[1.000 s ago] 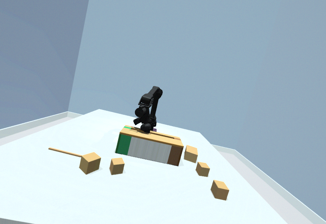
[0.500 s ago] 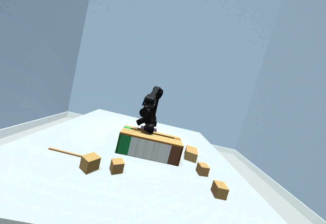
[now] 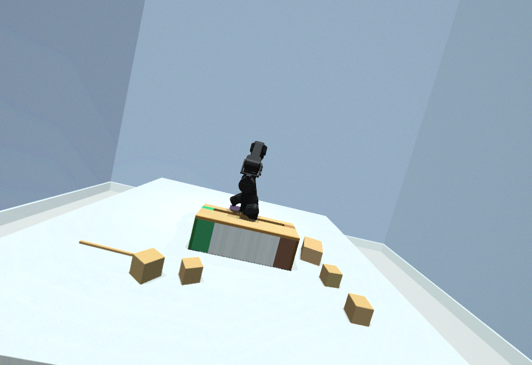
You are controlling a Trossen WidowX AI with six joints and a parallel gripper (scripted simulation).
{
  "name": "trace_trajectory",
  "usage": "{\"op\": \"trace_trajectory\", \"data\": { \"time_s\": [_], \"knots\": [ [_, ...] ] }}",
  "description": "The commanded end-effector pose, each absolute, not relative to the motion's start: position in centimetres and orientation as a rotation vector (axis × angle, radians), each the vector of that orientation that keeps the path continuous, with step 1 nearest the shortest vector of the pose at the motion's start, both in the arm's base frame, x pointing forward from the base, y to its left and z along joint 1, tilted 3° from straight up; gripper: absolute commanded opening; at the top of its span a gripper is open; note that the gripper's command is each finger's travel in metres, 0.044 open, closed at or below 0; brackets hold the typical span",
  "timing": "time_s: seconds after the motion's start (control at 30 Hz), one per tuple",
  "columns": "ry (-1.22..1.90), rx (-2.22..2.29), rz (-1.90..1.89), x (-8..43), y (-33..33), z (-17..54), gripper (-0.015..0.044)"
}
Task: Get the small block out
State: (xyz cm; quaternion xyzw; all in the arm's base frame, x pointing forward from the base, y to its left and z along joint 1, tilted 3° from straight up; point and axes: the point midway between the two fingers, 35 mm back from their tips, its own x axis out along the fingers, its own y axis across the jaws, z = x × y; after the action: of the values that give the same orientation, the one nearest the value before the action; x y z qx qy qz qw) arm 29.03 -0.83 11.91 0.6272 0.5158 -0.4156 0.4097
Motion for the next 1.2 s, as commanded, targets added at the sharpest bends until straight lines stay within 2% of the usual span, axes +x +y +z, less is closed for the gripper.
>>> {"op": "trace_trajectory", "data": {
  "time_s": [0.0, 1.17],
  "knots": [
    [1.303, 1.582, -1.053, 29.0, 0.2, 11.7, 0.04],
    [1.308, 1.588, -1.049, 30.0, 7.8, 11.7, 0.04]
  ]
}}
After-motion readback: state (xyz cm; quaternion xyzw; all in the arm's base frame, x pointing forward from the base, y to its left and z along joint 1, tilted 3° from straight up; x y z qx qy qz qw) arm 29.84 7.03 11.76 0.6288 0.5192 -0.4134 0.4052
